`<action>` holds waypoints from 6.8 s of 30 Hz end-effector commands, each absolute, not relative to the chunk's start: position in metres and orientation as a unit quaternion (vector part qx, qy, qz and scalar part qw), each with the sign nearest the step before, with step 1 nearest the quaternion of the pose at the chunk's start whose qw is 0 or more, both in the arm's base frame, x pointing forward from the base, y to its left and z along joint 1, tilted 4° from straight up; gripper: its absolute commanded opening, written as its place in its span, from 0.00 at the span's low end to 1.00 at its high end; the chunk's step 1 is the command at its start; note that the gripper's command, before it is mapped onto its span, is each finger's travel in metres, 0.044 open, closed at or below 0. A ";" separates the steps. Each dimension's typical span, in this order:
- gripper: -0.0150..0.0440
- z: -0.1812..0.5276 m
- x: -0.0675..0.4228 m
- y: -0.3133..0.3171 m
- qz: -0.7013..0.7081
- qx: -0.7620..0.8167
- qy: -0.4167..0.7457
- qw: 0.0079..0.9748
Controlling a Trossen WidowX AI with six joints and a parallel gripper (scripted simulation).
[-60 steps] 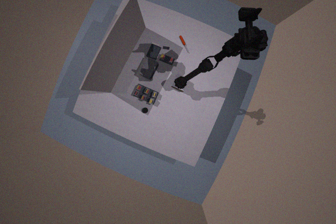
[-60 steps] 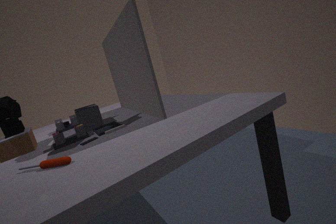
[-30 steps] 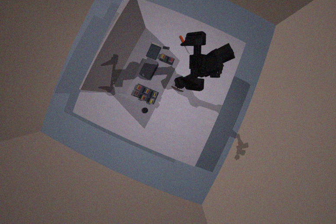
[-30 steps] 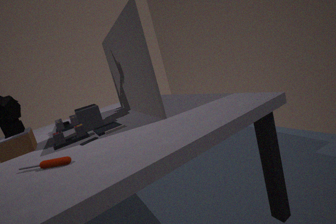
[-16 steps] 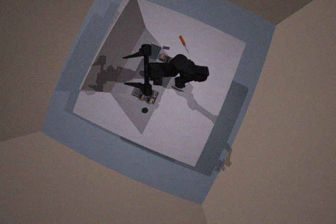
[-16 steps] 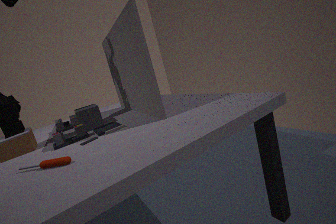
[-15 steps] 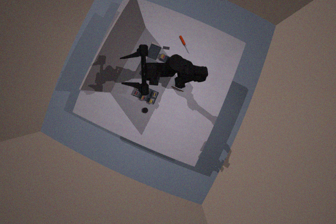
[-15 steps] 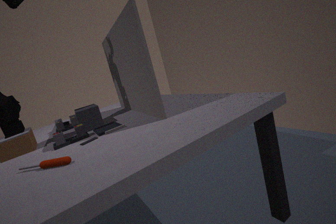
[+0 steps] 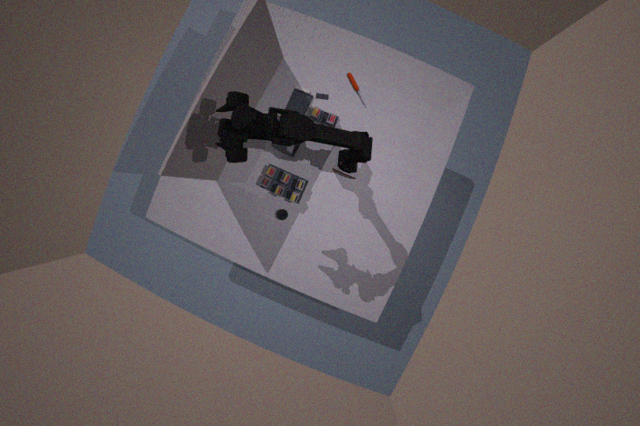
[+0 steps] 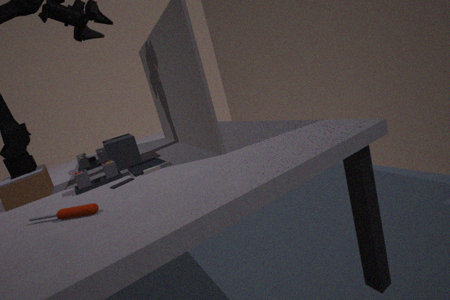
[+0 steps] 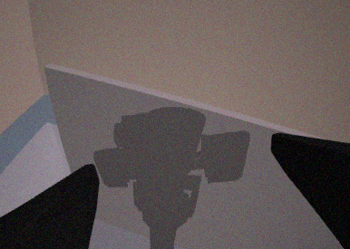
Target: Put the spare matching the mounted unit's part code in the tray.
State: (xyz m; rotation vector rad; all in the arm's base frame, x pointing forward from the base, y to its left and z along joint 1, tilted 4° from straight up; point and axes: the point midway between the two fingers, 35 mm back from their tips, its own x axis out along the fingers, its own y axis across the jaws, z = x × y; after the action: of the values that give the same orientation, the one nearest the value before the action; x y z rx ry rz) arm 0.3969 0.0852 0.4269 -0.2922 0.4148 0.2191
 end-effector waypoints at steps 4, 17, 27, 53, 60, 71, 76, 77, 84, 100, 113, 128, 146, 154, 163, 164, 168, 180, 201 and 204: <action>1.00 0.314 0.424 0.040 0.053 -0.099 0.402 0.909; 1.00 0.147 0.383 -0.044 -0.064 0.034 0.708 0.703; 1.00 0.145 0.382 -0.045 -0.066 0.036 0.711 0.699; 1.00 0.088 0.351 0.122 0.385 -0.392 0.600 0.582; 1.00 0.077 0.336 0.151 0.465 -0.466 0.544 0.520; 0.91 0.071 0.335 0.151 0.465 -0.466 0.544 0.520; 0.76 0.039 0.328 0.145 0.465 -0.466 0.544 0.520; 0.76 0.037 0.328 0.145 0.465 -0.466 0.544 0.520; 0.76 0.037 0.328 0.145 0.465 -0.466 0.544 0.520; 0.76 0.016 0.329 0.145 0.465 -0.466 0.544 0.520; 0.76 -0.005 0.329 0.145 0.465 -0.466 0.544 0.520; 0.76 -0.030 0.327 0.145 0.465 -0.466 0.544 0.520; 0.67 -0.043 0.325 0.144 0.464 -0.467 0.545 0.519; 0.45 -0.043 0.325 0.144 0.464 -0.467 0.545 0.519; 0.25 -0.043 0.325 0.144 0.464 -0.467 0.545 0.519; 0.25 -0.043 0.325 0.144 0.464 -0.467 0.545 0.519; 0.25 -0.043 0.325 0.144 0.464 -0.467 0.545 0.519; 0.25 0.037 0.327 0.147 0.465 -0.466 0.544 0.520; 0.25 0.102 0.337 0.152 0.465 -0.466 0.543 0.521; 0.25 0.110 0.337 0.152 0.465 -0.466 0.544 0.520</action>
State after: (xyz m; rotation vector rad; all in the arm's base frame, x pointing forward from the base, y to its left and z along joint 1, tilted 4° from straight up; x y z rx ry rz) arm 0.3370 0.1512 0.0966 -1.1252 1.3056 1.1142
